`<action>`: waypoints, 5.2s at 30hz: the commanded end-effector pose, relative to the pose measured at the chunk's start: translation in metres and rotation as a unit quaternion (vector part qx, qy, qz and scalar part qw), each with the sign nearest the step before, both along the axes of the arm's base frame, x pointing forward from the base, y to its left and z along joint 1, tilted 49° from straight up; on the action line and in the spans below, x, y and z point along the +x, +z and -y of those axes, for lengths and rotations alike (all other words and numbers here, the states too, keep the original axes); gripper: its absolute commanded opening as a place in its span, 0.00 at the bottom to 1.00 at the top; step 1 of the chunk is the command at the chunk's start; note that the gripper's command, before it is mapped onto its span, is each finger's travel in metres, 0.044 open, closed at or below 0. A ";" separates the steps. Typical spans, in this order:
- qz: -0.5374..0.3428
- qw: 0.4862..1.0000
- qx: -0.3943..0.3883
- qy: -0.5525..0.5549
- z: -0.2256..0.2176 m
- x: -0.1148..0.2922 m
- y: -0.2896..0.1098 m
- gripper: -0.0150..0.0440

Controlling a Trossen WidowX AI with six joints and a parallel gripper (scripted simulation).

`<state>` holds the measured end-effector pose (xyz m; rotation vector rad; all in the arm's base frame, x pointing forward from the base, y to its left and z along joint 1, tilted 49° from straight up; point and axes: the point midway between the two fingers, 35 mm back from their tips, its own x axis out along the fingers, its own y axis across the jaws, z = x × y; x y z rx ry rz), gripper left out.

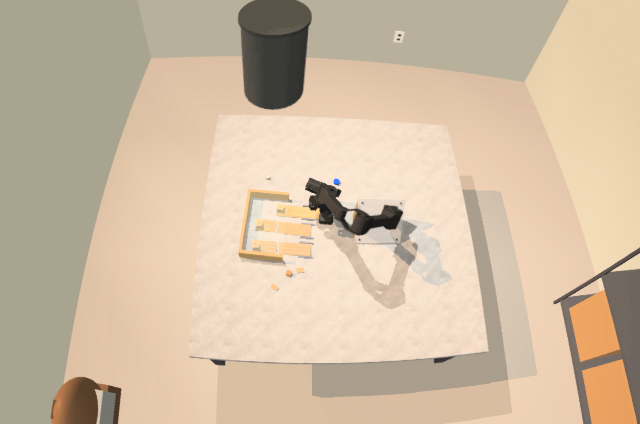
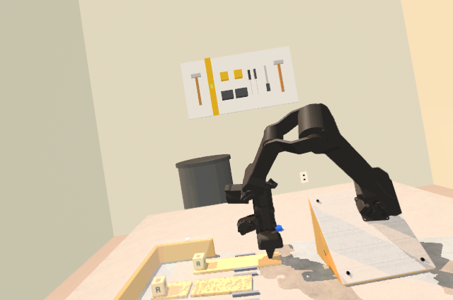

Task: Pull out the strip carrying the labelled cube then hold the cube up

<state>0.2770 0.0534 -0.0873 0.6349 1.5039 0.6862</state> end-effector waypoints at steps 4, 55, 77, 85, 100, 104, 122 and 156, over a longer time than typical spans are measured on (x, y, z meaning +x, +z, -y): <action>-0.011 1.000 -0.002 0.006 -0.001 -0.018 -0.003 0.25; -0.013 1.000 -0.002 0.006 0.002 -0.087 0.000 0.25; -0.013 1.000 -0.002 0.006 0.002 -0.087 0.000 0.25; -0.013 1.000 -0.002 0.006 0.002 -0.087 0.000 0.25; -0.013 1.000 -0.002 0.006 0.002 -0.087 0.000 0.25; -0.013 1.000 -0.002 0.006 0.002 -0.087 0.000 0.25; -0.020 1.000 -0.004 -0.002 0.035 -0.040 0.027 0.61; -0.016 1.000 -0.004 -0.002 0.040 0.094 0.033 1.00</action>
